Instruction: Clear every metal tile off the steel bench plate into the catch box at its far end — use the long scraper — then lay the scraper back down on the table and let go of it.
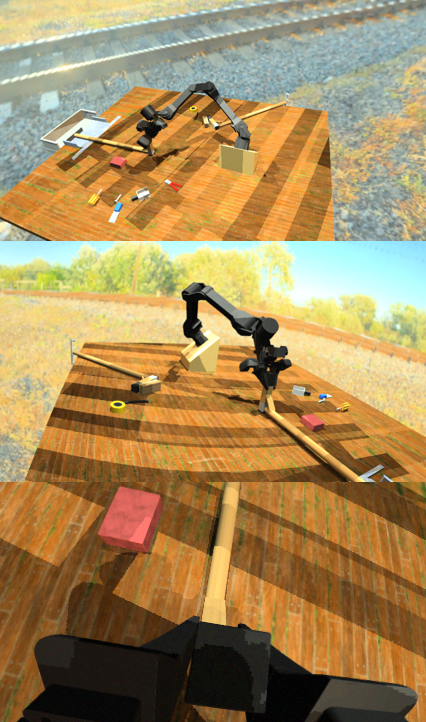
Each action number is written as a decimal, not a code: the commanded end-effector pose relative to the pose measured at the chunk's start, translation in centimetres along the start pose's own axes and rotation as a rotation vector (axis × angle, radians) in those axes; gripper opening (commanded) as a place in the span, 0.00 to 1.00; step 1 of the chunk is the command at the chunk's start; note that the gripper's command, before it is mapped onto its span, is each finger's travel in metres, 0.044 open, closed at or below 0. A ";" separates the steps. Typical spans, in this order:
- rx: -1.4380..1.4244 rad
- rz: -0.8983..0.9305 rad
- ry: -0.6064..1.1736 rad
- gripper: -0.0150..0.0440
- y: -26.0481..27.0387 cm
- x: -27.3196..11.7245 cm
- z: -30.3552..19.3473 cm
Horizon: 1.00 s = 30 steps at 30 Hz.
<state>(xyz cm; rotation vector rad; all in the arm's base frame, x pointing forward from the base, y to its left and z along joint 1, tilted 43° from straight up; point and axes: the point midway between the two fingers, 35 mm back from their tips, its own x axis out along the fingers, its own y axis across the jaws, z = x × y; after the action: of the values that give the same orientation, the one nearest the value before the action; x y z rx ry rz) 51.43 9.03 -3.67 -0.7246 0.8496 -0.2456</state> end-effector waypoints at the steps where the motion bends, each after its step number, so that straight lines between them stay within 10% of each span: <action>1: 0.005 0.003 -0.013 0.25 -0.2 0.2 0.9; 30: 0.000 0.001 -0.007 0.25 -0.1 0.6 1.0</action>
<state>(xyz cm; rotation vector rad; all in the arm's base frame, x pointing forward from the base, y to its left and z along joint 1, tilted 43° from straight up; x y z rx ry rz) 52.84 9.06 -3.53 -0.7232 0.8442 -0.2448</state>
